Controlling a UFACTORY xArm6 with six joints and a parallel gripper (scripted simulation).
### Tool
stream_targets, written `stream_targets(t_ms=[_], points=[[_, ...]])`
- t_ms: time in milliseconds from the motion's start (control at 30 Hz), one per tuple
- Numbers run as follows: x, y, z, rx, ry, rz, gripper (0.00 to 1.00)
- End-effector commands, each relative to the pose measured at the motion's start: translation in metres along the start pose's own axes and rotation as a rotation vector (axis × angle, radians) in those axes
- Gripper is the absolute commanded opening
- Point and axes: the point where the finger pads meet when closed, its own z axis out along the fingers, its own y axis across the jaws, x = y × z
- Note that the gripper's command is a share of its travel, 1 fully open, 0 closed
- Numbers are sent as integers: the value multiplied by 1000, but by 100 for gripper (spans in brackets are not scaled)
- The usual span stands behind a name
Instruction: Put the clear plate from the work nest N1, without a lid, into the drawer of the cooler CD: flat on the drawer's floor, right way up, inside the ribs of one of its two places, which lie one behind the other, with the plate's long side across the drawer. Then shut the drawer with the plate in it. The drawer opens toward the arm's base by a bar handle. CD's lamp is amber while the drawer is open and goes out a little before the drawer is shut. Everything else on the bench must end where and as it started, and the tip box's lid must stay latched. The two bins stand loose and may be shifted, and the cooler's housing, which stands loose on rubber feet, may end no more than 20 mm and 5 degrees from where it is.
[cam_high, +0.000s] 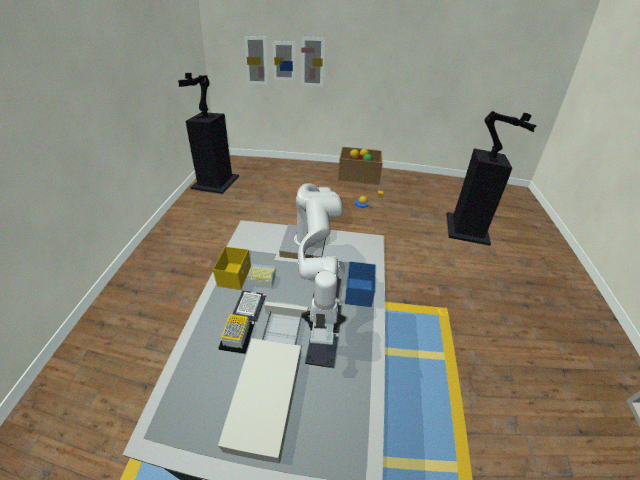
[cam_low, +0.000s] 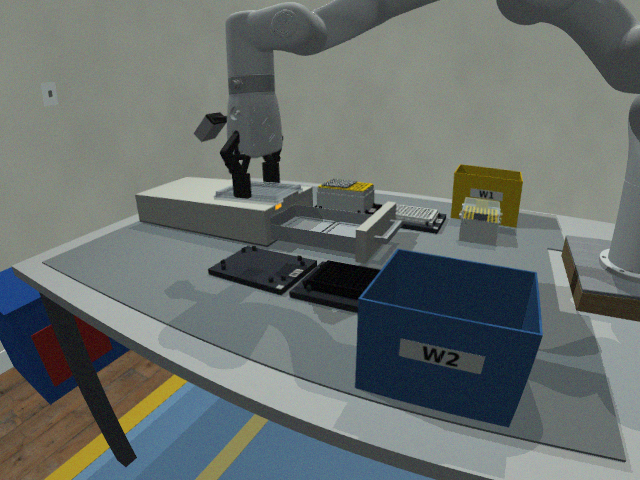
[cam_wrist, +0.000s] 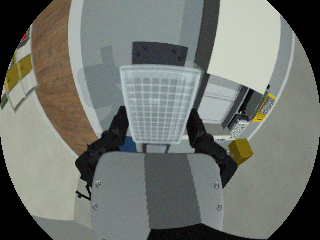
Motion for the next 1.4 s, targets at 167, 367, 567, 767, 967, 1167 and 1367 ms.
stream_targets(t_ms=[167, 367, 567, 767, 967, 1167, 1367], points=[[-10, 22, -3, 2, 9, -306, 0], [-14, 31, -3, 1, 9, -440, 0], [-22, 46, -3, 0, 9, -640, 0], [-28, 58, -3, -1, 9, -806, 0], [-34, 70, -3, -2, 9, -973, 0], [-41, 84, -3, -3, 9, -1173, 0], [-46, 93, -3, -3, 9, -1306, 0]])
